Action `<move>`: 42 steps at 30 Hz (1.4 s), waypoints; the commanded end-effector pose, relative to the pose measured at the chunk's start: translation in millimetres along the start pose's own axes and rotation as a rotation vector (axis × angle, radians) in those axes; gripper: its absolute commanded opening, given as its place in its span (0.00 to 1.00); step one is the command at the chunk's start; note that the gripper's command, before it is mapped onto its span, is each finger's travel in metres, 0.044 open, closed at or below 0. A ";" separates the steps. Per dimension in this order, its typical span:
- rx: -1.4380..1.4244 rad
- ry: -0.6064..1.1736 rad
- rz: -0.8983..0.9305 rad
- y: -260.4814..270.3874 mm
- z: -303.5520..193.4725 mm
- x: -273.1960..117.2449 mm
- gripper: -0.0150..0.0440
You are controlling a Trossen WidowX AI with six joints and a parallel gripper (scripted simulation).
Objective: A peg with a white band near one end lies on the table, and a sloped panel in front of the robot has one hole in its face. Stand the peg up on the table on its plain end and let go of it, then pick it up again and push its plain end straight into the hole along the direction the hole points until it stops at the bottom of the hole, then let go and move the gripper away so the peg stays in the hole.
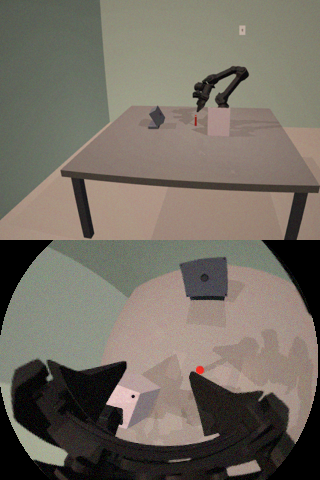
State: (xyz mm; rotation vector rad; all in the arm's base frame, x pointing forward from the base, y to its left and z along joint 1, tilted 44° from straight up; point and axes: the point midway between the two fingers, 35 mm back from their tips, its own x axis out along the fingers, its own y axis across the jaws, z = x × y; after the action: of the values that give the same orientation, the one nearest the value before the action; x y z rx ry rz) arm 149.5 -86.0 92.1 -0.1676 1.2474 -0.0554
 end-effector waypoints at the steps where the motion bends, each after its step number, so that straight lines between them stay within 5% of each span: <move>1: 0.010 0.127 -0.048 -4.5 -3.2 3.2 1.00; 19: -0.089 0.460 -0.435 -25.7 15.2 2.7 1.00; 42: -0.008 0.443 -0.604 -29.3 29.6 0.7 1.00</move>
State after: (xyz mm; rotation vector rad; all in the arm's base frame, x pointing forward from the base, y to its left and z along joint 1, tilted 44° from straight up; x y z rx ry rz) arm 179.5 -111.2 105.1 -0.6056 1.6251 -0.5775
